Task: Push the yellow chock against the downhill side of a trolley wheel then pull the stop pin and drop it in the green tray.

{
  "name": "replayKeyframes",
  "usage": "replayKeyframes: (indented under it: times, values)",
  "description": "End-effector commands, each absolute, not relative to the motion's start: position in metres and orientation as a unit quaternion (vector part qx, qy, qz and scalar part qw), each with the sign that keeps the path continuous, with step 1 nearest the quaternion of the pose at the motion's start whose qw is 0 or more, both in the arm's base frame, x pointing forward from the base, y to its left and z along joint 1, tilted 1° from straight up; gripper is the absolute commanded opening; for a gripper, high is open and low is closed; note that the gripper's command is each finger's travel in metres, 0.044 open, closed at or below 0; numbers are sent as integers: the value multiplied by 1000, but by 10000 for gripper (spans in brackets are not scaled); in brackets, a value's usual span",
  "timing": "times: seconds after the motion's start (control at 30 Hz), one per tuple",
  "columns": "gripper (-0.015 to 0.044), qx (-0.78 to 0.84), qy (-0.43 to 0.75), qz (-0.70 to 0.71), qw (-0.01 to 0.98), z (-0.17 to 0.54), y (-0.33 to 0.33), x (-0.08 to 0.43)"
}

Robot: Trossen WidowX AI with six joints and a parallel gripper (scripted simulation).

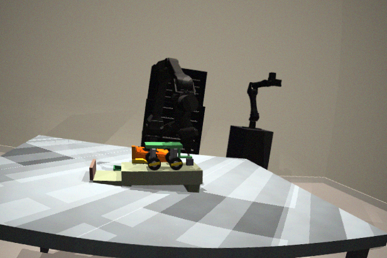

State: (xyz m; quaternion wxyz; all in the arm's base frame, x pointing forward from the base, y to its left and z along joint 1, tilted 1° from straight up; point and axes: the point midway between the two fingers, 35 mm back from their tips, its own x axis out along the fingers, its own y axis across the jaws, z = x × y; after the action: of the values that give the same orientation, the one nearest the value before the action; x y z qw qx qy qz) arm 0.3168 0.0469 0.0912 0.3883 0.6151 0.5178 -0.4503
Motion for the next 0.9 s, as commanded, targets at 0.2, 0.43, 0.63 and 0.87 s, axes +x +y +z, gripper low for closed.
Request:
replayKeyframes:
  times: [0.2, 0.43, 0.63, 0.87]
  values:
    - [0, 617, 517, -450, 387, 96, 46, 317]
    - [0, 617, 517, -451, 386, 101, 45, 315]
    - [0, 617, 517, -451, 386, 104, 45, 315]
    - [0, 617, 517, -451, 386, 108, 44, 315]
